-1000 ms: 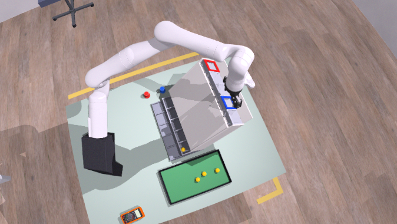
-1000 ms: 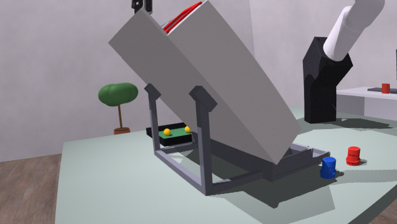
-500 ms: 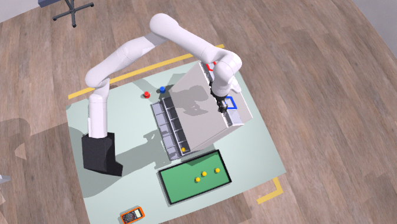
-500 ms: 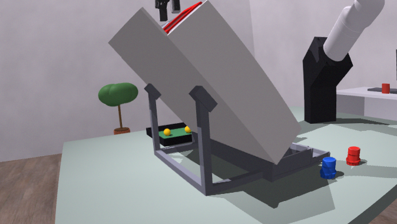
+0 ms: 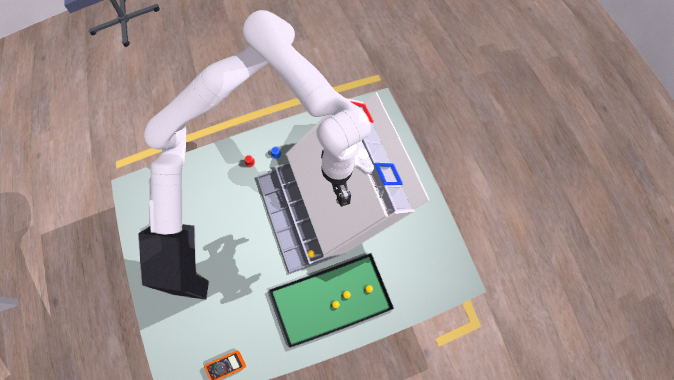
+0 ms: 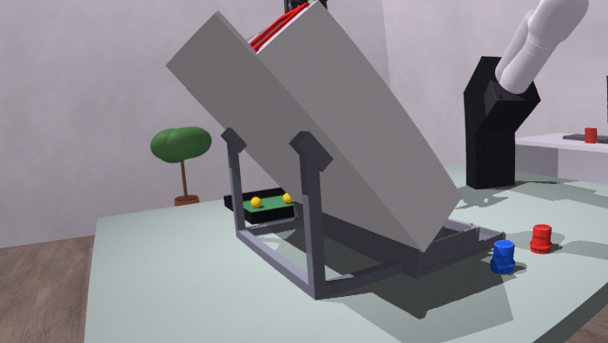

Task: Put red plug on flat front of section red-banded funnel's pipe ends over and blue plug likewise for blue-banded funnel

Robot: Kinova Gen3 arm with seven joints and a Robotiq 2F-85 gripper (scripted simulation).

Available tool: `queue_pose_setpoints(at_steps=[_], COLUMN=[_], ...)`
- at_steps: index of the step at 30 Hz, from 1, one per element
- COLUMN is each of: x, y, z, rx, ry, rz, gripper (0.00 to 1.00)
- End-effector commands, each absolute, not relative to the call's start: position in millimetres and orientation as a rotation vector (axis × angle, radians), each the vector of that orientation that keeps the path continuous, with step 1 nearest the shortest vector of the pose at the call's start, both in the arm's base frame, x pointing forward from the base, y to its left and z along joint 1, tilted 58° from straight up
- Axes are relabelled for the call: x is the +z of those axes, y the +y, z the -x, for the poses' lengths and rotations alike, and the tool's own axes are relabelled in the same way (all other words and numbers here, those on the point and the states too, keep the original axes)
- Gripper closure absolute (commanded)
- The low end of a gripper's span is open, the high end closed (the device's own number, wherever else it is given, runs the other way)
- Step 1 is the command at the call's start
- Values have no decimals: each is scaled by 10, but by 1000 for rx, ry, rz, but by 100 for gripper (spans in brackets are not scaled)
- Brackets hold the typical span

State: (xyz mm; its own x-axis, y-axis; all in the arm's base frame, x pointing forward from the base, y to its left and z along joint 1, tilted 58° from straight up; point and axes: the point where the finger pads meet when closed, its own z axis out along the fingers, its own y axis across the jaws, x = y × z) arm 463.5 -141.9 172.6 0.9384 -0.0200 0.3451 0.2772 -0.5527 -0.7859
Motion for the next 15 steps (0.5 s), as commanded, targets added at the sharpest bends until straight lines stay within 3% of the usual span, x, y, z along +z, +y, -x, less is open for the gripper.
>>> queue_pose_setpoints(at_steps=[1,8,9,15], x=[1734,1734,1596,1559], y=[-1433,-1433,-955,-800], z=[-4629,-4629,-4136,-3983], rx=[-394,-394,-394,-394], ry=[-181,-181,-181,-181], rz=[2128,2128,2128,2128], gripper=[0,0,0,0])
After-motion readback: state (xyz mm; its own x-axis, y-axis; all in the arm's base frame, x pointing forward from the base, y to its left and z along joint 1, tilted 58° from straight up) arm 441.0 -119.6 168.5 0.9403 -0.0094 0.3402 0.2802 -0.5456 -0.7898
